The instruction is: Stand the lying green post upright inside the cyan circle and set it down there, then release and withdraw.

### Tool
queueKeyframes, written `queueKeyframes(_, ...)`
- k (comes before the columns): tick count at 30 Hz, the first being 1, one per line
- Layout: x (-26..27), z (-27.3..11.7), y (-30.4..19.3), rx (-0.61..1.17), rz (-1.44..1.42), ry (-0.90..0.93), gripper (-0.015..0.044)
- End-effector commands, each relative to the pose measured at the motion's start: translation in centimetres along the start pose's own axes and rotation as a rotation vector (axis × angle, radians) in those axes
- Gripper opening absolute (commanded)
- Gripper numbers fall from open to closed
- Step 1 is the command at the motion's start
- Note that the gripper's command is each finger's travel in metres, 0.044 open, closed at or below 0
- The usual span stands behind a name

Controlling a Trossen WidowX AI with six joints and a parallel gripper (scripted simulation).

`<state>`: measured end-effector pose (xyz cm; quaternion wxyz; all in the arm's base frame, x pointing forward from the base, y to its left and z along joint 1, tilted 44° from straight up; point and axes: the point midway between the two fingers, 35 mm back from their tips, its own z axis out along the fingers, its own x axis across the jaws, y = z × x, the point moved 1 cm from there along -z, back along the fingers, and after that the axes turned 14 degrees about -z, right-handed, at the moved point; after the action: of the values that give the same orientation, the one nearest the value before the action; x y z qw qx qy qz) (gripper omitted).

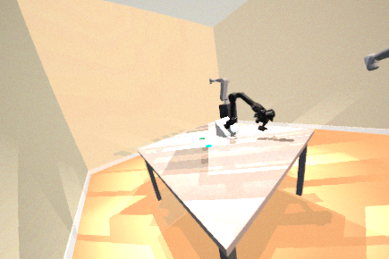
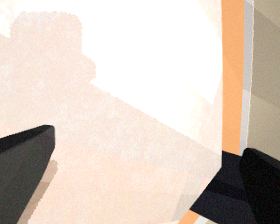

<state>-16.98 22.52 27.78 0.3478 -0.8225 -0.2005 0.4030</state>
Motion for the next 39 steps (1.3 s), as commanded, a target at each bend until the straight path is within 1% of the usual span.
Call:
queueKeyframes(1, 0.1, 0.0, 0.0, 0.001, 0.004, 0.002, 0.0374)
queueKeyframes(6, 2.6, -0.6, -1.2, 0.041, 0.159, 0.080, 0.0243)
queueKeyframes(7, 3.5, -0.9, -1.5, 0.056, 0.212, 0.106, 0.0233)
queueKeyframes(16, 11.9, -4.9, -3.9, 0.248, 0.689, 0.319, 0.0233)
queueKeyframes(25, 19.9, -11.4, -4.1, 0.519, 1.157, 0.479, 0.0233)
queueKeyframes(32, 24.6, -17.2, -2.7, 0.750, 1.459, 0.553, 0.0233)
queueKeyframes(39, 29.8, -22.8, 2.0, 0.933, 1.867, 0.600, 0.0233)
